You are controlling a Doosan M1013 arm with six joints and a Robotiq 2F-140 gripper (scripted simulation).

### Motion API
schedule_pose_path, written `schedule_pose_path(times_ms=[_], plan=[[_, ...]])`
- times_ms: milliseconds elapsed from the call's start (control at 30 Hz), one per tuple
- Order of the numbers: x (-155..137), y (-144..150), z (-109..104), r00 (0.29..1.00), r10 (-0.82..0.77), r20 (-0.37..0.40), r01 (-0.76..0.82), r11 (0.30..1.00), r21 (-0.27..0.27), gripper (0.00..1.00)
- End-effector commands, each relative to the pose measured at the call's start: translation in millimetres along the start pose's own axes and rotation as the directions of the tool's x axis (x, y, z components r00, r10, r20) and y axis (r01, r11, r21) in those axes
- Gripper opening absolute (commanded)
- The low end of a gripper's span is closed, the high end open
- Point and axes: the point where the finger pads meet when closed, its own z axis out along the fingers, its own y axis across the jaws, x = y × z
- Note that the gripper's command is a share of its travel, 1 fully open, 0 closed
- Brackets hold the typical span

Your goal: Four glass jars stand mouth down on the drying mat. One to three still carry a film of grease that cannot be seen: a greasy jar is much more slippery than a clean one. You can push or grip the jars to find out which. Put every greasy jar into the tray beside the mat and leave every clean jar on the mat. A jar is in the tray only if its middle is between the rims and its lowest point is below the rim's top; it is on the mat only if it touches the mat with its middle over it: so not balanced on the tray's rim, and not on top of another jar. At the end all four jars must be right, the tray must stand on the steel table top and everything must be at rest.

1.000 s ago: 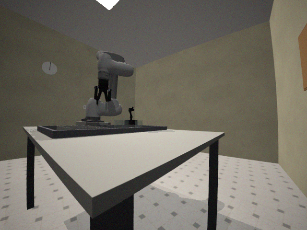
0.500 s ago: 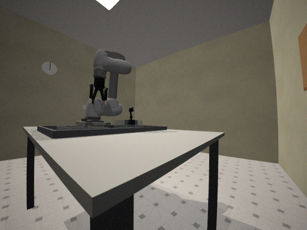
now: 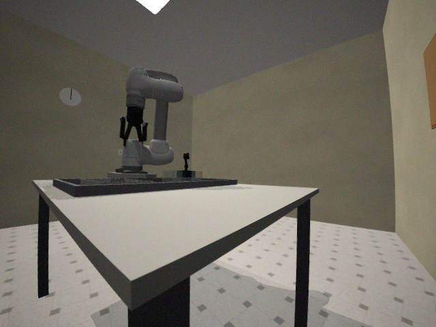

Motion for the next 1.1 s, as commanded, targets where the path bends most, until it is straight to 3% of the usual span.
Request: schedule_pose_path(times_ms=[0, 1067], plan=[[-3, -9, 0, 1.000, 0.000, 0.000, 0.000, 1.000, 0.000, 0.00], [-32, -87, 0, 1.000, 0.000, 0.000, 0.000, 1.000, 0.000, 0.00]])
